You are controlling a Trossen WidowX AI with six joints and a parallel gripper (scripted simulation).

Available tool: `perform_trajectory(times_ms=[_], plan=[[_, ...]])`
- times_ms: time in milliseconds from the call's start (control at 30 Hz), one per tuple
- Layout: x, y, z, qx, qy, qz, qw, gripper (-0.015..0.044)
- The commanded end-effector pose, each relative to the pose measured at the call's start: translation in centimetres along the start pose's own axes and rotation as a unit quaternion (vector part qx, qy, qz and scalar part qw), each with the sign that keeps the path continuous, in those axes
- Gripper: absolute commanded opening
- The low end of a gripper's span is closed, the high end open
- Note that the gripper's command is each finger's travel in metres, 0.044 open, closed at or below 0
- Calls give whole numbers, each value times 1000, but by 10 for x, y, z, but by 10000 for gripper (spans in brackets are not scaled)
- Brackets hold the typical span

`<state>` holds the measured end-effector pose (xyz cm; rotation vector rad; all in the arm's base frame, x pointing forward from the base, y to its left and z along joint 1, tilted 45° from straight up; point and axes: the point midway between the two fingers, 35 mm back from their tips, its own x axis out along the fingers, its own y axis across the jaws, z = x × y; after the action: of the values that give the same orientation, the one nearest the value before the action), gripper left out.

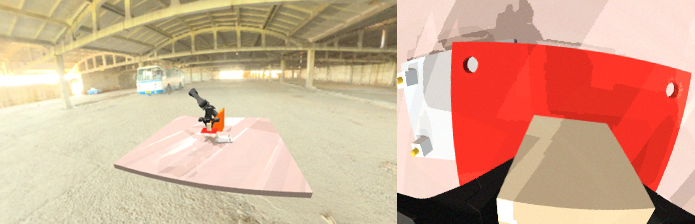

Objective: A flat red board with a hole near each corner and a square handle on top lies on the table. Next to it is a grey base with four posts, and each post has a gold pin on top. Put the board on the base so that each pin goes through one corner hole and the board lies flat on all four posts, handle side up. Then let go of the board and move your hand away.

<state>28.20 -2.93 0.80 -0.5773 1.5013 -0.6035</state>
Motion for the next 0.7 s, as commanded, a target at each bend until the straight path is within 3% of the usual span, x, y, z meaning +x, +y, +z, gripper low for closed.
perform_trajectory(times_ms=[0, 667], plan=[[-1, 10, 2, -3, -1, 3, 1000, 0], [0, 63, 1, -42, 0, 3, 999, 0]])
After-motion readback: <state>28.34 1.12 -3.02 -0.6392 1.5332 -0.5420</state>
